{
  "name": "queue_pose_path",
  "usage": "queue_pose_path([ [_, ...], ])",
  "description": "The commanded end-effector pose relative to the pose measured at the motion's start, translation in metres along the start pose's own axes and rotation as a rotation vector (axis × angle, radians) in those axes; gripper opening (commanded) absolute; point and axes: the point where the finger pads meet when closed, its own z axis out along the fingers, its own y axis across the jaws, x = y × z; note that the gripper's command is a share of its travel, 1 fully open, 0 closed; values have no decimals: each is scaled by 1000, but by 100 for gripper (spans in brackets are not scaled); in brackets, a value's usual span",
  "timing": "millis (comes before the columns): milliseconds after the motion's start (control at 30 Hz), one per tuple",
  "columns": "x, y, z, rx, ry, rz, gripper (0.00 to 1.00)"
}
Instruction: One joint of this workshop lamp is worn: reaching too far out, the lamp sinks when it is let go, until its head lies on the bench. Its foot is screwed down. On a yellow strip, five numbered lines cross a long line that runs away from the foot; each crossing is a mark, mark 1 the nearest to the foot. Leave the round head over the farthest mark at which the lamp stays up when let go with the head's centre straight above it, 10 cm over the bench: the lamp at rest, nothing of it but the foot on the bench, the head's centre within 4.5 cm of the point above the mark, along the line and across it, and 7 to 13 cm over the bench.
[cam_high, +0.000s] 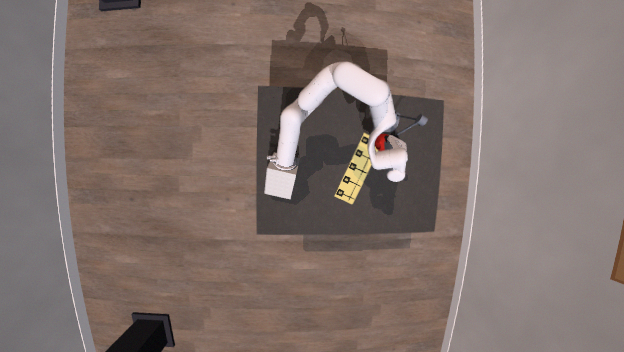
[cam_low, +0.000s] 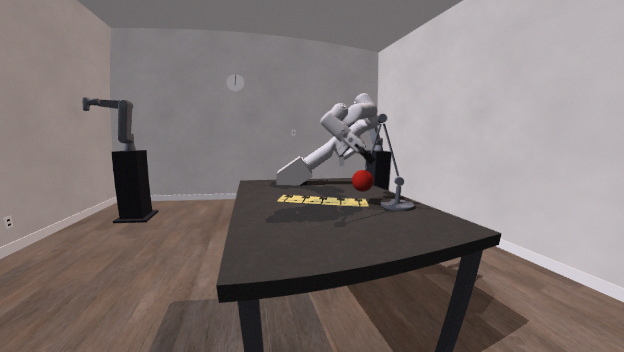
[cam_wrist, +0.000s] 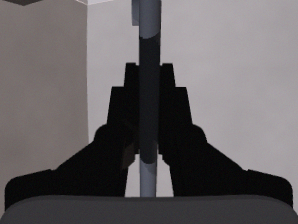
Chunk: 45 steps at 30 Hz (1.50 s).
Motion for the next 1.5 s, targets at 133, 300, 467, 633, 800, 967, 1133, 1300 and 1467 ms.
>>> queue_pose_path([
  [133, 16, 0, -3, 5, 1, -1, 0],
  [300, 15, 0, -3, 5, 1, -1, 100],
  [467, 15, 0, -3, 5, 1, -1, 100],
  [633, 14, 0, -3, 5, 1, -1, 100],
  [800, 14, 0, -3, 5, 1, -1, 100],
  [967, 14, 0, -3, 5, 1, -1, 100],
  [1133, 14, 0, -3, 5, 1, -1, 100],
  [1300, 14, 0, -3, 5, 1, -1, 100],
  [1467, 14, 0, -3, 5, 1, -1, 100],
])
